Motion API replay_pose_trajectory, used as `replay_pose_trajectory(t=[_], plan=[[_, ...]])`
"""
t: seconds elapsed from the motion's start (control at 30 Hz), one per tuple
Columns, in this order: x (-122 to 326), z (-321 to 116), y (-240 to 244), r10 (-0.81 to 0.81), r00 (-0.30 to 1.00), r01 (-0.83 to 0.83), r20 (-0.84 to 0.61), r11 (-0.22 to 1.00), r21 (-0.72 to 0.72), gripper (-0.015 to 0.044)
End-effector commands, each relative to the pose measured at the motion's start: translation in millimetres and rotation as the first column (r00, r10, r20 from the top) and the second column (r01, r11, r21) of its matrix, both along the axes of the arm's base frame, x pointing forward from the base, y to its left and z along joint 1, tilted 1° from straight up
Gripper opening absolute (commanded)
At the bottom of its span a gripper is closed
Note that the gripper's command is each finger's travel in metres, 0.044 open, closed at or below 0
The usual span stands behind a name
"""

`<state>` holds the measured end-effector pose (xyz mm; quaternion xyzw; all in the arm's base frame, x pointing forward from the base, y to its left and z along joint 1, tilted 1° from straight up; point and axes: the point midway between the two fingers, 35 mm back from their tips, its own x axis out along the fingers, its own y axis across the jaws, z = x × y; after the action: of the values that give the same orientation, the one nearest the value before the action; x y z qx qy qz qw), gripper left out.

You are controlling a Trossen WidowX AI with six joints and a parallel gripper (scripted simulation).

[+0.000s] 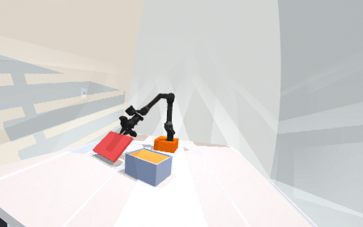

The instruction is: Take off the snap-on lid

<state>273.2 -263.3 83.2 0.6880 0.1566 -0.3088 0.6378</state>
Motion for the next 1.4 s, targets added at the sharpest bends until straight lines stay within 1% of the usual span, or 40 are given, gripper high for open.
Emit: replay_pose_trajectory(t=[0.0, 1.37], plan=[[0.6, -4.5, 0.7, 0.004, 1.000, -0.004, 0.004, 1.000, 0.002, 0.0000], [1.3, -37.7, 0.7, 0.004, 1.000, -0.004, 0.004, 1.000, 0.003, 0.0000]])
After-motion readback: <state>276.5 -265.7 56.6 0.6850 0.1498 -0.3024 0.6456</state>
